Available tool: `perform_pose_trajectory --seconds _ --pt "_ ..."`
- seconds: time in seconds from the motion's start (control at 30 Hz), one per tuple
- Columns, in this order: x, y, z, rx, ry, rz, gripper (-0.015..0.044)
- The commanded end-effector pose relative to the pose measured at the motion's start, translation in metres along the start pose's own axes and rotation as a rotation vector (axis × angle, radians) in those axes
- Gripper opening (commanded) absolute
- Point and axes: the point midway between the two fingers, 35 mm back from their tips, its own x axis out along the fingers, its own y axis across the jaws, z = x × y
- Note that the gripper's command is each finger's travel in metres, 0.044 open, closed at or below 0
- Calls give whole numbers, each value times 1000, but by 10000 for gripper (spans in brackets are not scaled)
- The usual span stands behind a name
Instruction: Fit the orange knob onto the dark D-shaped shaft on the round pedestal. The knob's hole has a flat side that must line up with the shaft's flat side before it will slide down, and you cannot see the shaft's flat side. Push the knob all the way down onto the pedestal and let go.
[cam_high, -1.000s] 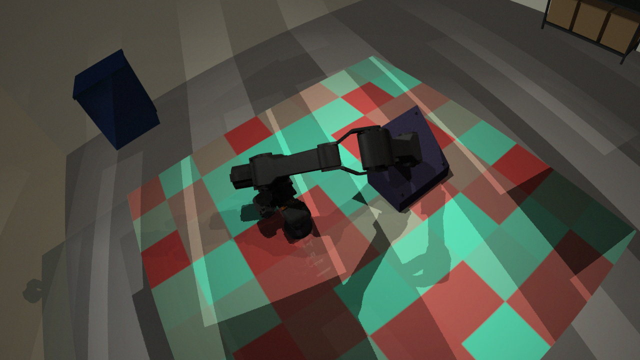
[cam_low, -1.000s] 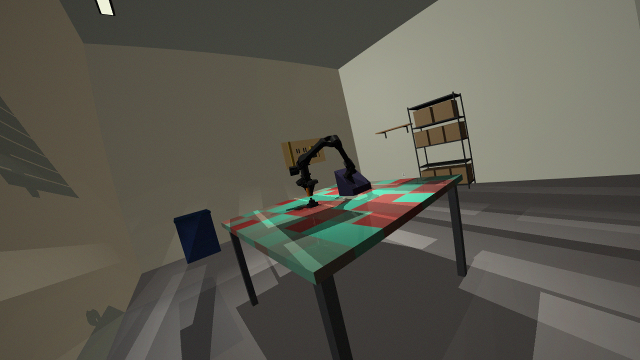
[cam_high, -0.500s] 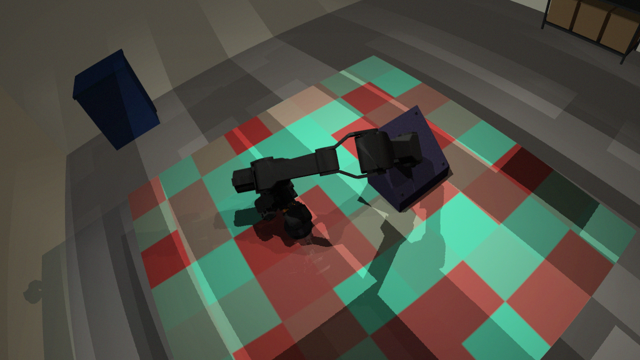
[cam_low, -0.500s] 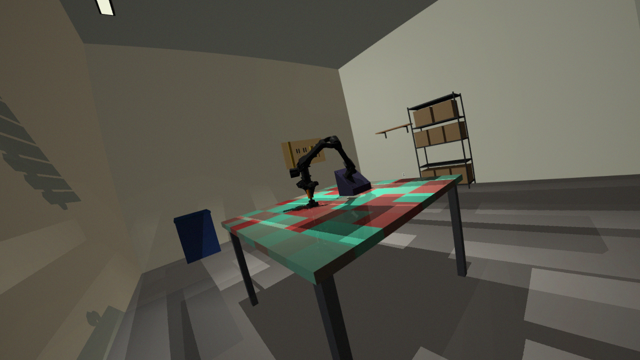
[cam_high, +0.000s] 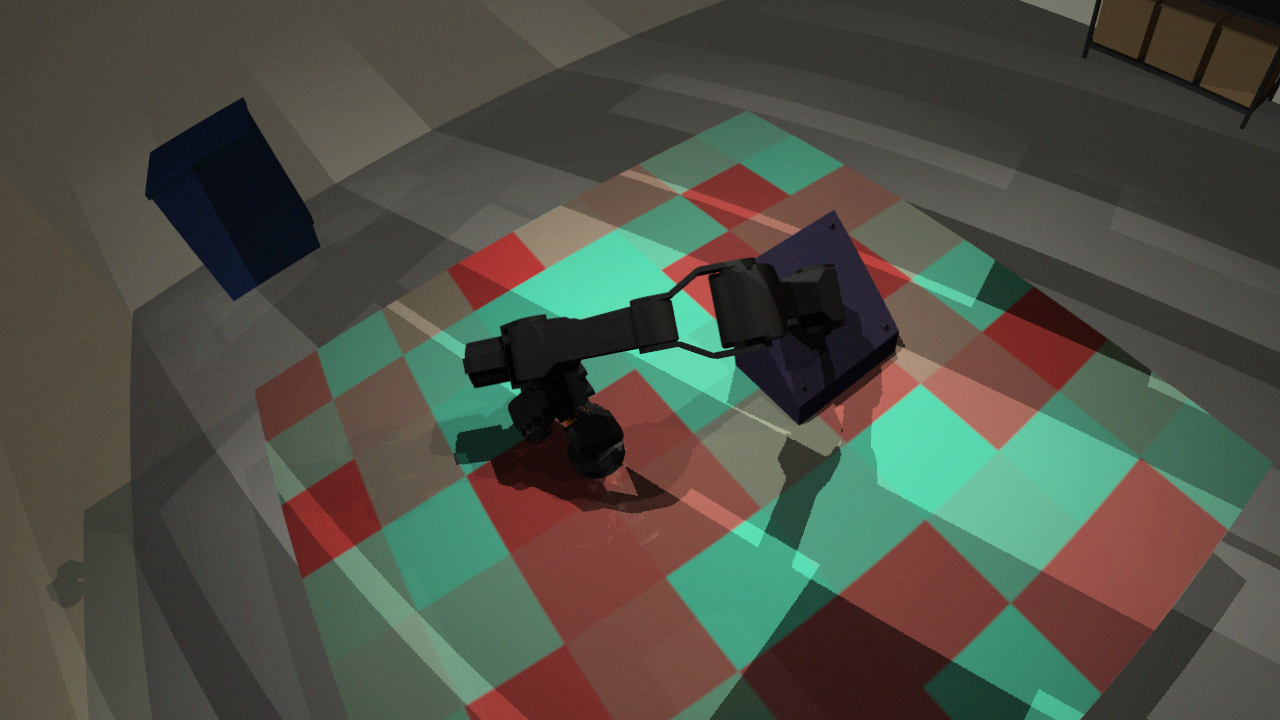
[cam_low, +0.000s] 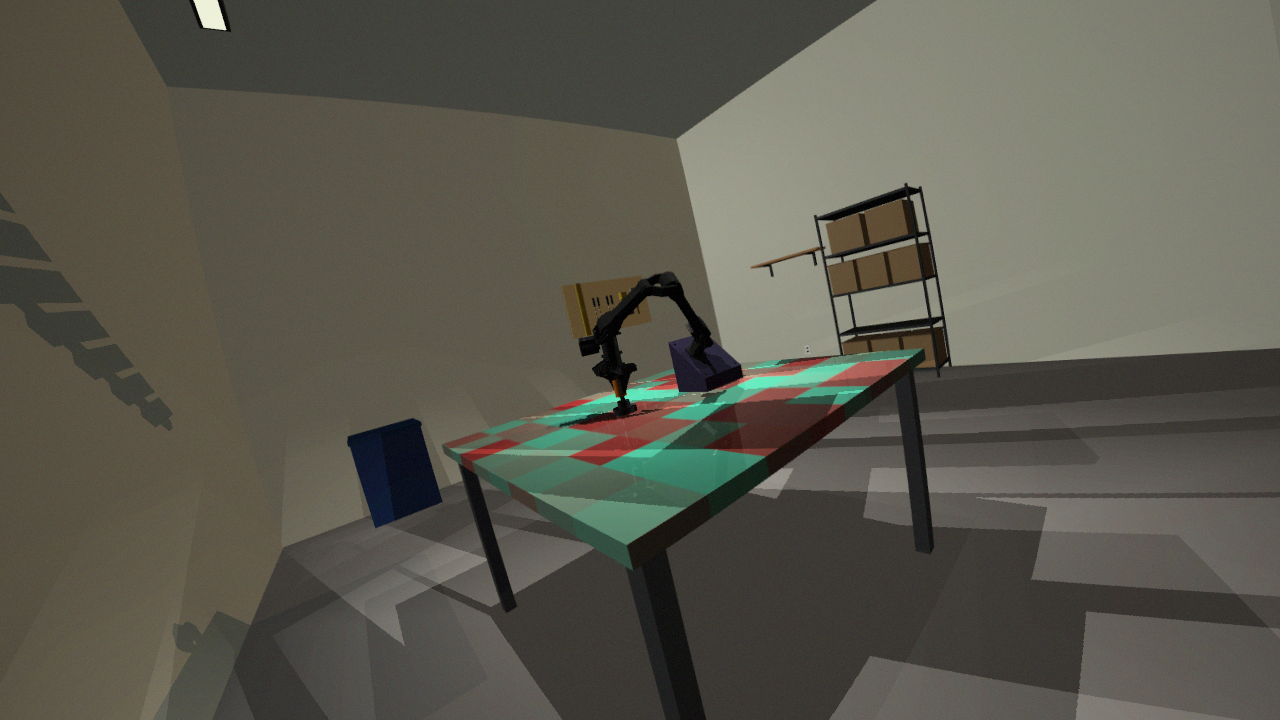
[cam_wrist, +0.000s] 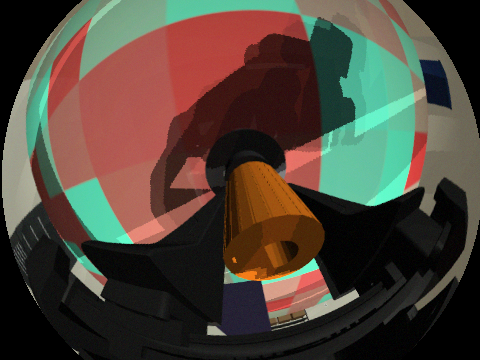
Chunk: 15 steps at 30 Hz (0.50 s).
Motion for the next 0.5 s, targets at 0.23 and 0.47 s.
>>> perform_pose_trajectory --seconds 0.23,0.47 --pt "-5 1 -2 -26 -5 4 0" --pt "-6 0 -2 -208 -5 4 0"
